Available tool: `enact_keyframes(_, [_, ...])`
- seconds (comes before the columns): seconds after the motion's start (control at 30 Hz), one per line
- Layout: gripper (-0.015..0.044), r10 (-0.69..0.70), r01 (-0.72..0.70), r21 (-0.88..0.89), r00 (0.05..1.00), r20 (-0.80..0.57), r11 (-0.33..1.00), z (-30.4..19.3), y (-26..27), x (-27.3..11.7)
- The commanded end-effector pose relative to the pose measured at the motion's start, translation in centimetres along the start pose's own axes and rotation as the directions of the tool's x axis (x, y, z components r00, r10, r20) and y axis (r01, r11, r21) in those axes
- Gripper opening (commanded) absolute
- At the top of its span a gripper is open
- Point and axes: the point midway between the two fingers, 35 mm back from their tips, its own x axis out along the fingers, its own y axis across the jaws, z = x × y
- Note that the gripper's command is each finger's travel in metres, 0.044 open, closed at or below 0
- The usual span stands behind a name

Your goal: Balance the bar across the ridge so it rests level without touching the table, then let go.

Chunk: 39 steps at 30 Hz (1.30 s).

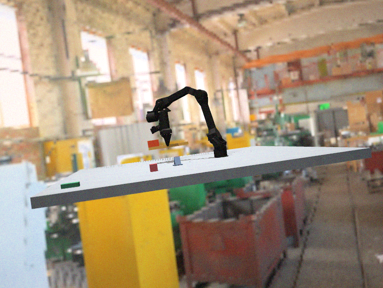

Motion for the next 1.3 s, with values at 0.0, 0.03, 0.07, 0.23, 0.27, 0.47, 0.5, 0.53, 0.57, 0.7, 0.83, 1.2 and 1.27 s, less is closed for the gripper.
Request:
enact_keyframes(0.0, [0.0,-0.005,0.005,0.017,1.0,0.016,1.0,0.3,0.5,-0.7])
enact_keyframes(0.03, [0.0,-0.004,0.004,0.032,1.0,0.016,0.999,0.5,0.9,-0.7])
enact_keyframes(0.07, [0.0,-0.004,0.003,0.046,1.0,0.016,0.999,0.6,1.2,-0.7])
enact_keyframes(0.23, [0.0,-0.003,0.001,0.119,1.0,0.017,0.993,1.3,3.1,-0.7])
enact_keyframes(0.27, [0.0,-0.002,0.0,0.134,1.0,0.017,0.991,1.4,3.5,-0.7])
enact_keyframes(0.47, [0.0,0.0,-0.003,0.22,1.0,0.018,0.975,2.0,5.8,-0.8])
enact_keyframes(0.5, [0.0,0.0,-0.004,0.235,1.0,0.018,0.972,2.1,6.2,-0.8])
enact_keyframes(0.53, [0.0,0.0,-0.005,0.249,1.0,0.018,0.969,2.2,6.5,-0.8])
enact_keyframes(0.57, [0.0,0.001,-0.005,0.263,1.0,0.018,0.965,2.3,6.9,-0.8])
enact_keyframes(0.7, [0.0,0.002,-0.008,0.319,1.0,0.018,0.948,2.6,8.5,-0.8])
enact_keyframes(0.83, [0.0,0.003,-0.01,0.374,1.0,0.018,0.927,2.8,10.1,-0.8])
enact_keyframes(1.2, [0.0,0.007,-0.015,0.518,1.0,0.018,0.855,2.9,14.4,-0.9])
enact_keyframes(1.27, [0.0,0.007,-0.016,0.543,1.0,0.018,0.84,2.9,15.2,-0.9])
